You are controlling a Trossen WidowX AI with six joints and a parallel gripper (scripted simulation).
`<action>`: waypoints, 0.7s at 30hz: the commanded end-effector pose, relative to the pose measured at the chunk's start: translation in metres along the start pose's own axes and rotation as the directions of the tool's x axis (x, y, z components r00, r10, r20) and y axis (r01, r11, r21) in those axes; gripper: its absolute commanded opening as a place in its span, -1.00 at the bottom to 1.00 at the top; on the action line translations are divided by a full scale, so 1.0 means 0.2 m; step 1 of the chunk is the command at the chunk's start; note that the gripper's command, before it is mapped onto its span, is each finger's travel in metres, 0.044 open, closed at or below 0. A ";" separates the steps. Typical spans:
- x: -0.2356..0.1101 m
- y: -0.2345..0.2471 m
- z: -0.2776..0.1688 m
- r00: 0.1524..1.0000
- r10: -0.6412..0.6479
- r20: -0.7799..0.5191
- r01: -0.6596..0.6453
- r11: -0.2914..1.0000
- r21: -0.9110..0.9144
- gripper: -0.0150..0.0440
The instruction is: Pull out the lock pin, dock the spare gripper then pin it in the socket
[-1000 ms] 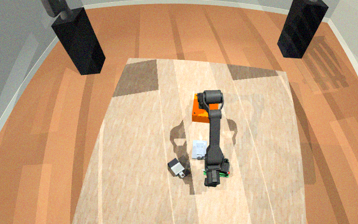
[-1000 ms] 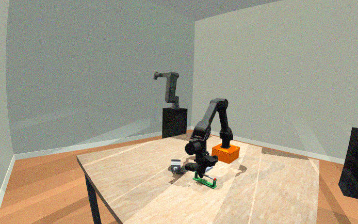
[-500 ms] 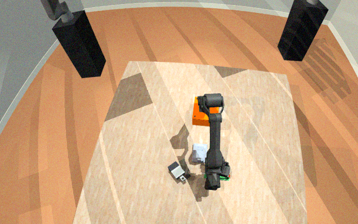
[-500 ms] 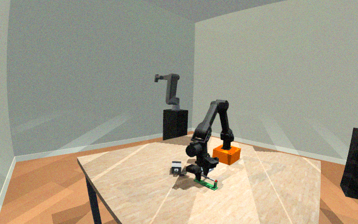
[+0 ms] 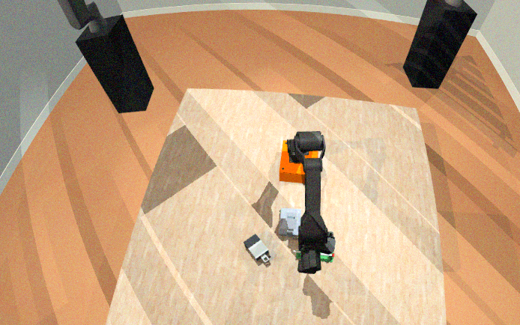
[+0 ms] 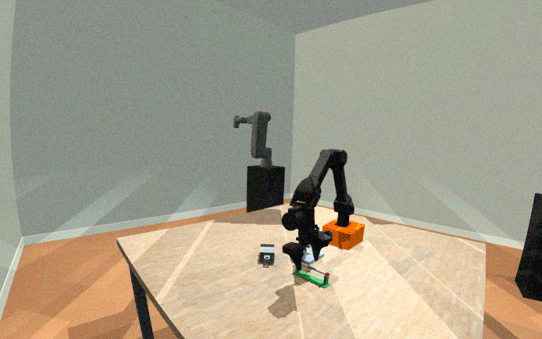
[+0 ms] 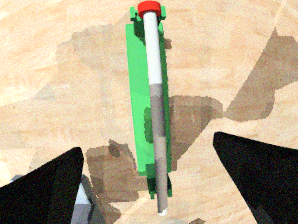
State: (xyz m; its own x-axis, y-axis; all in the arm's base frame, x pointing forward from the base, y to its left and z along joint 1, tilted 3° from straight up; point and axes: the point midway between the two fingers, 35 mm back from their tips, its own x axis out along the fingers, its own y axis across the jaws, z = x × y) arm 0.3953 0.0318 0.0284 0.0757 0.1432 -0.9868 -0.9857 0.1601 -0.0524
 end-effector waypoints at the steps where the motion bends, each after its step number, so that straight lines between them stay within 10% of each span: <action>1: -0.05 0.00 0.01 1.000 -0.001 0.000 0.001 1.000 0.000 1.00; 21: -0.25 0.03 0.03 1.000 0.022 -0.004 -0.022 1.000 0.005 1.00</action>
State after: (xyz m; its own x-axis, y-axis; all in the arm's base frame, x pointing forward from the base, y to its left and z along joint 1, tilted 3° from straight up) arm 0.3870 0.0311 0.0693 0.0509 0.1424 -0.9885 -0.9865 0.1614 -0.0276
